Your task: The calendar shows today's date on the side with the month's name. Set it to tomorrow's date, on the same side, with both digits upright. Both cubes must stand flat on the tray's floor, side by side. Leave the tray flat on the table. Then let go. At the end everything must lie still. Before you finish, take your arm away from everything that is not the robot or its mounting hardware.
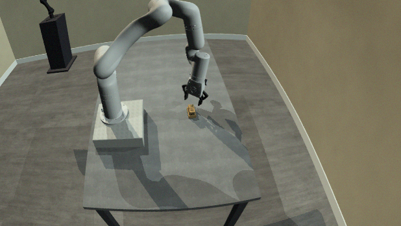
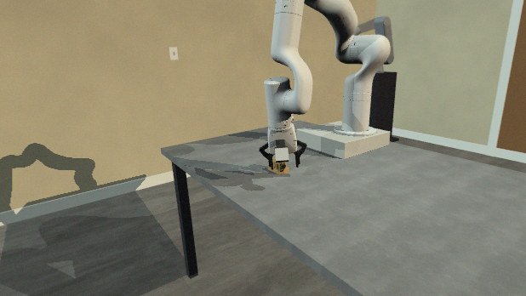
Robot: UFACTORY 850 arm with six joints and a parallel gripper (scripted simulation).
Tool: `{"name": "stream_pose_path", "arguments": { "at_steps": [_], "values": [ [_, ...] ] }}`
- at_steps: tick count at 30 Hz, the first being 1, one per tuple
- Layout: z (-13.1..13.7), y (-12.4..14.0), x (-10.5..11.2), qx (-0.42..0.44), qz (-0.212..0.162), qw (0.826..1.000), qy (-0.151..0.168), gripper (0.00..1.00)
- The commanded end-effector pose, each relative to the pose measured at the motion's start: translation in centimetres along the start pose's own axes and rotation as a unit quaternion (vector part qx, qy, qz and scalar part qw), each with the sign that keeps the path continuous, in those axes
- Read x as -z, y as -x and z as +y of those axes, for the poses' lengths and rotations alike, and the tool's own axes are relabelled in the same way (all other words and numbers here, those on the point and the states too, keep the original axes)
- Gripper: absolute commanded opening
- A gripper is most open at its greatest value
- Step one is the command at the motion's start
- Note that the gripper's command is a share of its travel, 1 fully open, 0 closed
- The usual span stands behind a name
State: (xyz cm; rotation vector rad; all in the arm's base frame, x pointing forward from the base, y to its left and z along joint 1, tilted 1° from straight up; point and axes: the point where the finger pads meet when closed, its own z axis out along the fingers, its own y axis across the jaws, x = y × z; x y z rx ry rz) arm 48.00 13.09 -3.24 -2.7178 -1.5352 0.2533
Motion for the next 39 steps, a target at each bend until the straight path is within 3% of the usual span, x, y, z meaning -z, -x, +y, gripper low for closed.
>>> {"name": "stream_pose_path", "arguments": {
  "at_steps": [1,39],
  "values": [
    [0.06,-0.06,0.08,0.0,0.001,1.0,0.001,1.0],
    [0.31,-0.05,0.42,-0.007,0.002,1.0,0.001,1.0]
  ]
}}
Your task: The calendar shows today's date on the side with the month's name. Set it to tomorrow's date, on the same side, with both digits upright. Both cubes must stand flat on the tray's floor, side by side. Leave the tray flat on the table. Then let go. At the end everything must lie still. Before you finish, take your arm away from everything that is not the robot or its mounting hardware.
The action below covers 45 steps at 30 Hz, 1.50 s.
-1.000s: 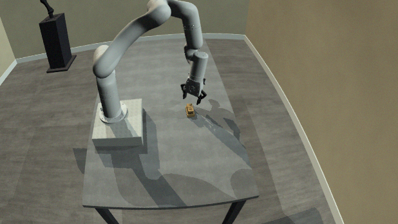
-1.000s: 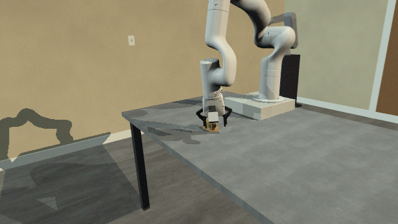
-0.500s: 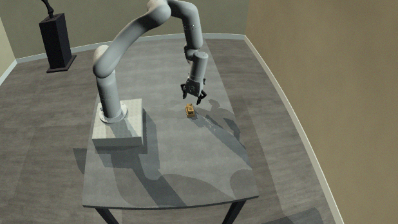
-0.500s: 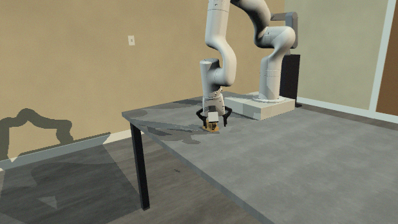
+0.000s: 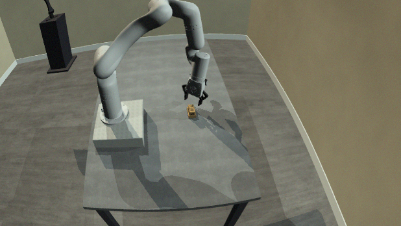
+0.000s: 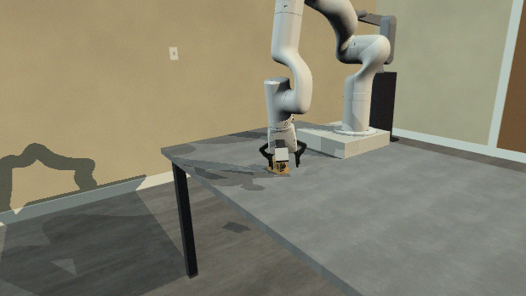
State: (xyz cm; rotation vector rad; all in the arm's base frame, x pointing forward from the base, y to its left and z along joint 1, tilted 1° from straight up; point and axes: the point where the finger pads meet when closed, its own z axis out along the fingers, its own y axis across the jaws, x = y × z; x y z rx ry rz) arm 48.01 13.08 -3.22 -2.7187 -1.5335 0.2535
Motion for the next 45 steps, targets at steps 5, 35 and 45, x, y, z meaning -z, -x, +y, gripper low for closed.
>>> {"name": "stream_pose_path", "arguments": {
  "at_steps": [5,35,45],
  "values": [
    [3.7,0.4,5.3,-0.1,0.015,0.995,0.006,1.0],
    [13.2,7.5,22.9,-0.4,0.028,0.916,-0.032,1.0],
    [10.4,6.0,14.4,-0.258,-0.036,0.96,-0.101,1.0]
  ]
}}
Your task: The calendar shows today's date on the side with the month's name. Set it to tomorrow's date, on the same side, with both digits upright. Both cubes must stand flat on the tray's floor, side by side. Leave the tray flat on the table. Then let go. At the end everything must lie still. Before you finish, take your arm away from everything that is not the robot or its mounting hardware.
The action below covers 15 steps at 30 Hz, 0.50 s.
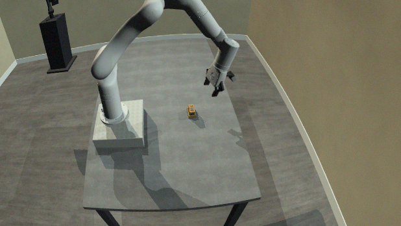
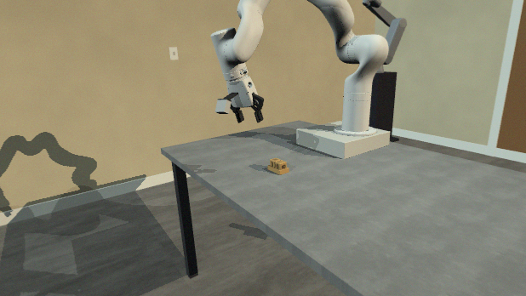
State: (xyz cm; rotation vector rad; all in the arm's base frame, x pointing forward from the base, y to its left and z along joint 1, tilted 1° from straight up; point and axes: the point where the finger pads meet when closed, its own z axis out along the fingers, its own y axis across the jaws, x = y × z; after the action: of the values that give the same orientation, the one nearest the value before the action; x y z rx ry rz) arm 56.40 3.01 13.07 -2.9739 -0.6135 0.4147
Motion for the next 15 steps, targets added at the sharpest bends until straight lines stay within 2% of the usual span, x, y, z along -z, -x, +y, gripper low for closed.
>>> {"name": "stream_pose_path", "arguments": {
  "at_steps": [1,2,4,9,11,15],
  "values": [
    [-0.5,-0.3,-2.2,0.04,-0.024,0.999,-0.015,1.0],
    [-0.5,-0.3,-2.3,0.041,-0.024,0.999,-0.015,1.0],
    [-1.4,0.0,-6.1,0.104,-0.061,0.992,-0.04,1.0],
    [-2.5,0.5,-9.8,0.163,-0.094,0.98,-0.068,1.0],
    [-3.1,1.0,-12.0,0.199,-0.112,0.97,-0.087,1.0],
    [-3.8,1.5,-14.3,0.236,-0.131,0.957,-0.108,1.0]
  ]
}}
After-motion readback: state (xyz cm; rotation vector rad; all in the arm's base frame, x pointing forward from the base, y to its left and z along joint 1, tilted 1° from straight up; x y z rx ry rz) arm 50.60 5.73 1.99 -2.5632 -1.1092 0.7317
